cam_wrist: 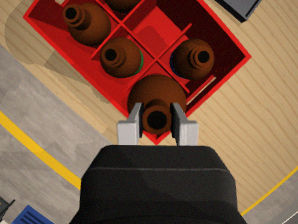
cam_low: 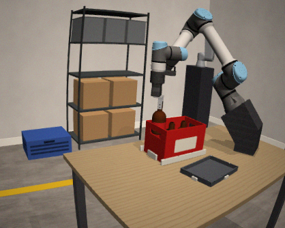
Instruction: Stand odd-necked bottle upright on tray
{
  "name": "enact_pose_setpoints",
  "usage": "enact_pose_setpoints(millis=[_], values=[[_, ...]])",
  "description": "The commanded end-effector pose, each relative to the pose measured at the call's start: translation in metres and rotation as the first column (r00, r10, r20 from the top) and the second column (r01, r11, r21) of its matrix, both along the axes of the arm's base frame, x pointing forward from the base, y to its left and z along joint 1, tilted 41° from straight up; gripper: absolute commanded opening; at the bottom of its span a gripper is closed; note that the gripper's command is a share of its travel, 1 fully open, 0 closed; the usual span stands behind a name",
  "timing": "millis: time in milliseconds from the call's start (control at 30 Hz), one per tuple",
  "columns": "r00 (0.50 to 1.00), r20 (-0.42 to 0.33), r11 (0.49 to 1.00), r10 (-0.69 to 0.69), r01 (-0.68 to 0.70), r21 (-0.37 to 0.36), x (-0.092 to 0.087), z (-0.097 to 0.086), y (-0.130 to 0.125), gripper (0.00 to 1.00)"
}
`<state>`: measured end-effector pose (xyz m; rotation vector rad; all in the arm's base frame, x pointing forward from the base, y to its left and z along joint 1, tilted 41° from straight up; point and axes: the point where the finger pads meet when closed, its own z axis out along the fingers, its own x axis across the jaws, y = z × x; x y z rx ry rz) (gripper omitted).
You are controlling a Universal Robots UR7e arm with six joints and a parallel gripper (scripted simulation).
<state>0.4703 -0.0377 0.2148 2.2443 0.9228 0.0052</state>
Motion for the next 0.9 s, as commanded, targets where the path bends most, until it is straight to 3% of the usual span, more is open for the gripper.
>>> enact_pose_setpoints(millis=[0,867], values=[[1.0,0.001,1.0,0.0,0.0,0.0,-0.001,0.0041,0.0031,0.0],[1.0,0.001,1.0,0.0,0.0,0.0,-0.0032,0.0104,0.0081,0.0]])
